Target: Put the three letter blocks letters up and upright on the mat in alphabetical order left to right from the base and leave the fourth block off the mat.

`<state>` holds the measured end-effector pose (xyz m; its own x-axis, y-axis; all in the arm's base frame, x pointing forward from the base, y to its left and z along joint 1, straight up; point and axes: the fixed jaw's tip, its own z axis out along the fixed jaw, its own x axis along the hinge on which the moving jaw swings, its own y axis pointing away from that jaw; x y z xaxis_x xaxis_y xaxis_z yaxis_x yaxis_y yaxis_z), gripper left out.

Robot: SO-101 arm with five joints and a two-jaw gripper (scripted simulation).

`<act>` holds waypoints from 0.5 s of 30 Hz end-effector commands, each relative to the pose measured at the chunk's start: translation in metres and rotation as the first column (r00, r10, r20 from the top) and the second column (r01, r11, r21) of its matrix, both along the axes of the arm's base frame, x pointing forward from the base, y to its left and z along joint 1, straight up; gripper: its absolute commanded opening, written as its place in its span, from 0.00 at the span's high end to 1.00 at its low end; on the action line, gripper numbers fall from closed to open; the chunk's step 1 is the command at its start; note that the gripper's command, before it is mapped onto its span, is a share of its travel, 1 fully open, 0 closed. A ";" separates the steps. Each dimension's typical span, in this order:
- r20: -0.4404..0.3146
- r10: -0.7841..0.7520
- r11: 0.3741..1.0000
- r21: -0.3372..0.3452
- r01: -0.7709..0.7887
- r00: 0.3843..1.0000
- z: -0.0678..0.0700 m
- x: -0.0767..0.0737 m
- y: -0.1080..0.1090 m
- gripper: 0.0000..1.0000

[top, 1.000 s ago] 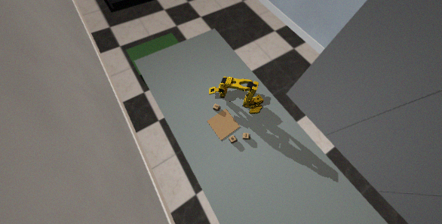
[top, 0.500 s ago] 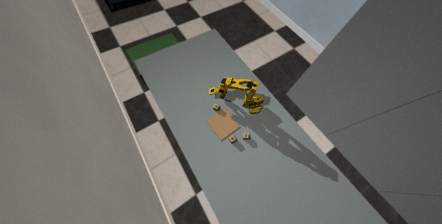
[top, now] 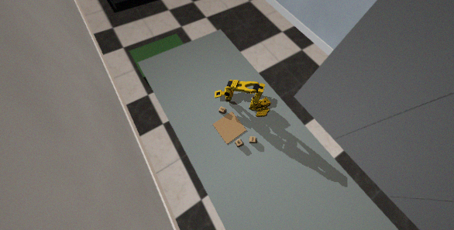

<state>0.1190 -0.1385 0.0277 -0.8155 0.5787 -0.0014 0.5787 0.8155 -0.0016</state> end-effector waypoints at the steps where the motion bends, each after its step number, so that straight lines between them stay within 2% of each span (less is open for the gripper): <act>1: 0.070 -0.009 0.996 -0.085 0.015 0.998 0.015 0.009 -0.012 1.00; 15: 0.070 -0.009 0.996 -0.085 0.015 0.998 0.009 0.009 -0.013 1.00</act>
<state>0.1191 -0.1387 0.0220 -0.8155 0.5787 -0.0016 0.5787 0.8155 -0.0017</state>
